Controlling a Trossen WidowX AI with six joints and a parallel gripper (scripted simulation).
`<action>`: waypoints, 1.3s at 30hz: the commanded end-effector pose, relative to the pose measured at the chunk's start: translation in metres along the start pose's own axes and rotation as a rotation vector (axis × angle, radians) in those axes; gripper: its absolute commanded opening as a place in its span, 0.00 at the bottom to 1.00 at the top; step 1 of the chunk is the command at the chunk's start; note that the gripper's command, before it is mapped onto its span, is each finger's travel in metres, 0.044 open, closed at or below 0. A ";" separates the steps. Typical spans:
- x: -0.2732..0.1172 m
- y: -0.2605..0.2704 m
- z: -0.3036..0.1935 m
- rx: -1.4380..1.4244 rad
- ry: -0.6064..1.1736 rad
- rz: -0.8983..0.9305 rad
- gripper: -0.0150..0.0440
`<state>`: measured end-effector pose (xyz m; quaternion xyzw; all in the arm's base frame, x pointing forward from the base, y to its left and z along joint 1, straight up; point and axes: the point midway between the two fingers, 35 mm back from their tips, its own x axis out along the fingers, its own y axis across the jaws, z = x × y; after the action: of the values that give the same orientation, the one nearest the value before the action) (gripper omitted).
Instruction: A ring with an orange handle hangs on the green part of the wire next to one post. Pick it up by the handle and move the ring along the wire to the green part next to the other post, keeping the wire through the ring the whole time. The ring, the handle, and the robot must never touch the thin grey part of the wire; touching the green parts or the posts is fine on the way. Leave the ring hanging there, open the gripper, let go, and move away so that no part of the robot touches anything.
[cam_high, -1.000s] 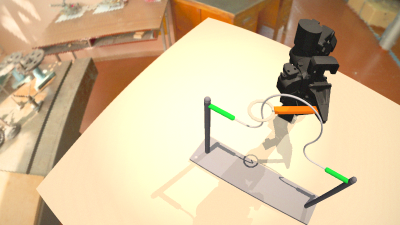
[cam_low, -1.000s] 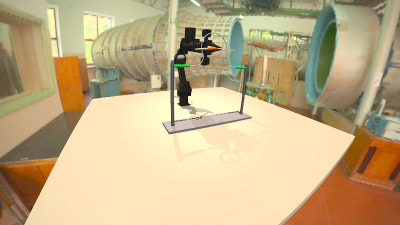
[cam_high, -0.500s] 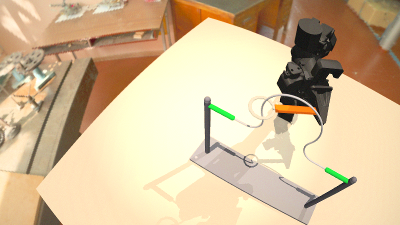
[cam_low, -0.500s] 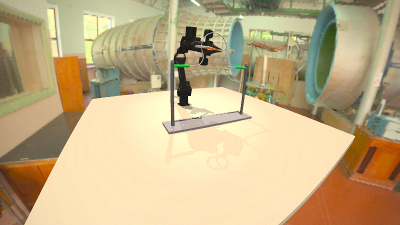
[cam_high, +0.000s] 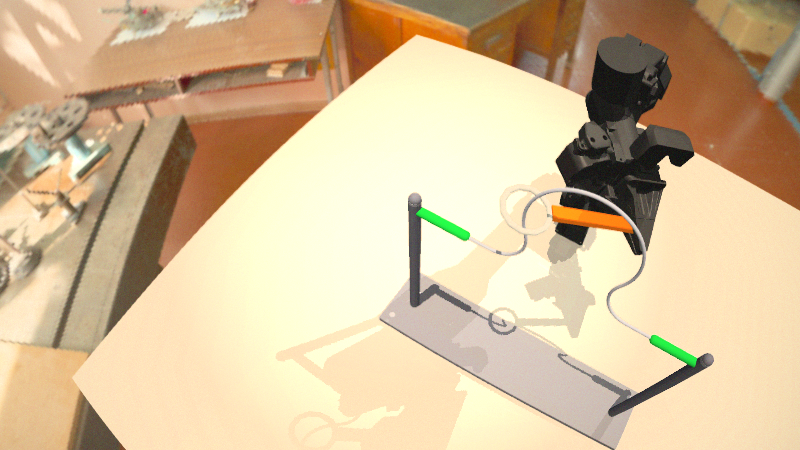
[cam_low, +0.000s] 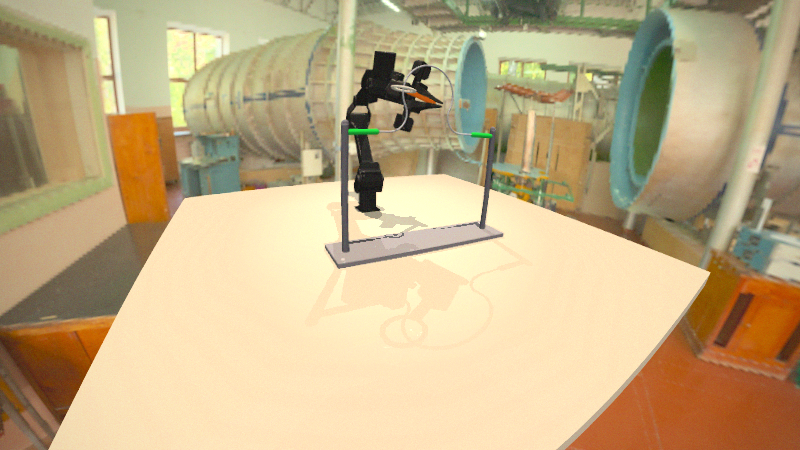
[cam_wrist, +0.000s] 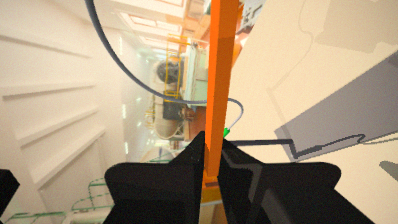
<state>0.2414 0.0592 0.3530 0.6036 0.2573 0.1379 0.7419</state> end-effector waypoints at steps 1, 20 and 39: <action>0.000 0.002 0.001 -0.043 -0.009 -0.018 0.00; 0.000 -0.007 0.001 -0.196 -0.031 -0.125 0.00; 0.000 -0.017 0.004 -0.358 -0.056 -0.238 0.00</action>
<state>0.2417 0.0528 0.3349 0.4481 0.2804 0.0792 0.8452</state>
